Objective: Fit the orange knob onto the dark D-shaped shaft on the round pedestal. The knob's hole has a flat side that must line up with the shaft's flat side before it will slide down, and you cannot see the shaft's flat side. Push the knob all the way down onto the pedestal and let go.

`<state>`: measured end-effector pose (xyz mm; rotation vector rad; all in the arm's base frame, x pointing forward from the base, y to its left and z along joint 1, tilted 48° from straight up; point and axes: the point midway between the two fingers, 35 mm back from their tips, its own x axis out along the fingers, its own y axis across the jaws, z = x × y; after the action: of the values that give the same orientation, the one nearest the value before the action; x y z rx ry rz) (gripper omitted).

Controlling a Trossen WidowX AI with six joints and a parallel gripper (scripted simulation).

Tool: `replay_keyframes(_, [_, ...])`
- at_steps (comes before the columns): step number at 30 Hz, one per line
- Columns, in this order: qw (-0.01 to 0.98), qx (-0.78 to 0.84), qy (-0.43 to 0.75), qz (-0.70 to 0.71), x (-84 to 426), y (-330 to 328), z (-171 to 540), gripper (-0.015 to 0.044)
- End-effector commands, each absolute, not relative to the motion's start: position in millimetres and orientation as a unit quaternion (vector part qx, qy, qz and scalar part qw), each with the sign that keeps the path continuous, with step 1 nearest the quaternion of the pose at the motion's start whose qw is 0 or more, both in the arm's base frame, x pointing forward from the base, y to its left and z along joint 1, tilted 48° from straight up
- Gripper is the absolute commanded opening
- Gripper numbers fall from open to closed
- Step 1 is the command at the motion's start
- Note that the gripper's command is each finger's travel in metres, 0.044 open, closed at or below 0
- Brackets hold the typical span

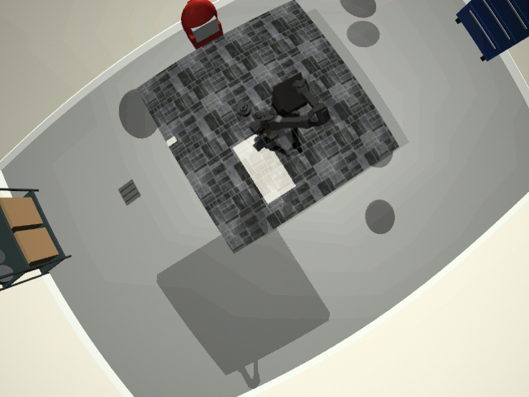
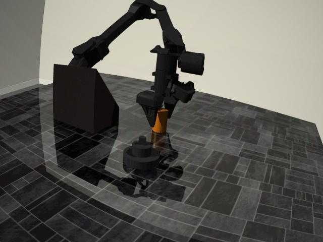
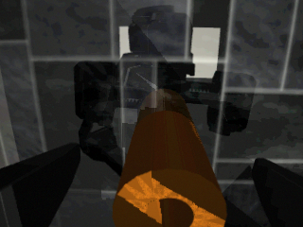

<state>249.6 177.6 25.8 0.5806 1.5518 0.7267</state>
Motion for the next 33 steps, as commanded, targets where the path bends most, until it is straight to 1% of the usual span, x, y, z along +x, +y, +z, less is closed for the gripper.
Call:
replay_keyframes(1, [0.617, 0.255, 0.675, 0.314, 248.3, 181.3, 22.0, 0.044])
replay_keyframes(9, [0.617, 0.255, 0.675, 0.315, 245.8, 188.8, 15.8, 0.044])
replay_keyframes(19, [0.617, 0.255, 0.675, 0.315, 245.8, 188.8, 15.8, 0.0178])
replay_keyframes(24, [0.617, 0.255, 0.675, 0.315, 245.8, 188.8, 15.8, 0.0144])
replay_keyframes(29, [0.62, 0.29, 0.667, 0.294, 256.8, 181.3, 24.2, 0.0013])
replay_keyframes(30, [0.621, 0.29, 0.667, 0.293, 258.5, 178.1, 26.3, 0.0])
replay_keyframes(33, [0.622, 0.285, 0.668, 0.293, 261.6, 169.7, 31.8, 0.0])
